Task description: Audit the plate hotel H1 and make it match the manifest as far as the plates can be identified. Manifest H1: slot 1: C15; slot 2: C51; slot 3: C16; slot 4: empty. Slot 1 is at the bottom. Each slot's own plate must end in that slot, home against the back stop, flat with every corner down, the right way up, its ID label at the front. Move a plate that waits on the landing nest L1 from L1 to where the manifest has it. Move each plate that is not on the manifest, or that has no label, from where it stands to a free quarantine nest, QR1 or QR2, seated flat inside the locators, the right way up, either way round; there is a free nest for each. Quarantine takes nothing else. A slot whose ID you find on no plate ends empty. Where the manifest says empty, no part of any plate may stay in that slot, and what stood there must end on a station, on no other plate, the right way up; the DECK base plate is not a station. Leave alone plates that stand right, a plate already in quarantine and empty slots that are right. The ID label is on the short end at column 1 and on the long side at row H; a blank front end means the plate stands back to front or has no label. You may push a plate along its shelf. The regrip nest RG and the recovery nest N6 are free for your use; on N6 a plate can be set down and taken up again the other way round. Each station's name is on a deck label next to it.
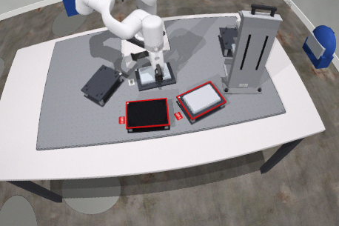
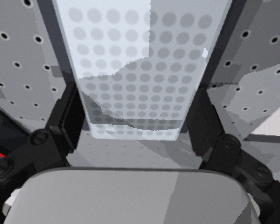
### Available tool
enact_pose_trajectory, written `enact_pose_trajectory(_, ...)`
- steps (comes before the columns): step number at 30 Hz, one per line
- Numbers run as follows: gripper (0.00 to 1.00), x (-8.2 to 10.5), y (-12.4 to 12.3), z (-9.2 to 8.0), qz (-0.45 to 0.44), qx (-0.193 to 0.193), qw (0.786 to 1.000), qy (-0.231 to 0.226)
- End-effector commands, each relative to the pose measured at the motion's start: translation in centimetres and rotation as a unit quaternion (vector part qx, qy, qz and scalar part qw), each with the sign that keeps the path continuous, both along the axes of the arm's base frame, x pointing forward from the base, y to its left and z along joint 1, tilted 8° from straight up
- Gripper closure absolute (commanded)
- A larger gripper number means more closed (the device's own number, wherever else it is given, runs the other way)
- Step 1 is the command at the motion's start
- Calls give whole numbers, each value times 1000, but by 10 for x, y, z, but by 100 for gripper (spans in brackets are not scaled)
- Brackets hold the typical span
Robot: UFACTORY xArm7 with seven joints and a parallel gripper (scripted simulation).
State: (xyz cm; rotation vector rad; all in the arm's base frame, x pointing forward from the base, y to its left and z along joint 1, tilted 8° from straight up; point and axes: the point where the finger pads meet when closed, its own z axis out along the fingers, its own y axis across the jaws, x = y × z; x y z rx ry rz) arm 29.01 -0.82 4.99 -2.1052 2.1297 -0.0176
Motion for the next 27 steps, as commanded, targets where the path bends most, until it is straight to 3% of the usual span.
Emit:
enact_pose_trajectory(1, 100, 1, 0, -2, 0, 0, 1000, -1)
enact_pose_trajectory(26, 100, 1, 0, -5, 0, 0, 1000, -1)
enact_pose_trajectory(27, 0, 1, 0, -6, 0, 0, 1000, -1)
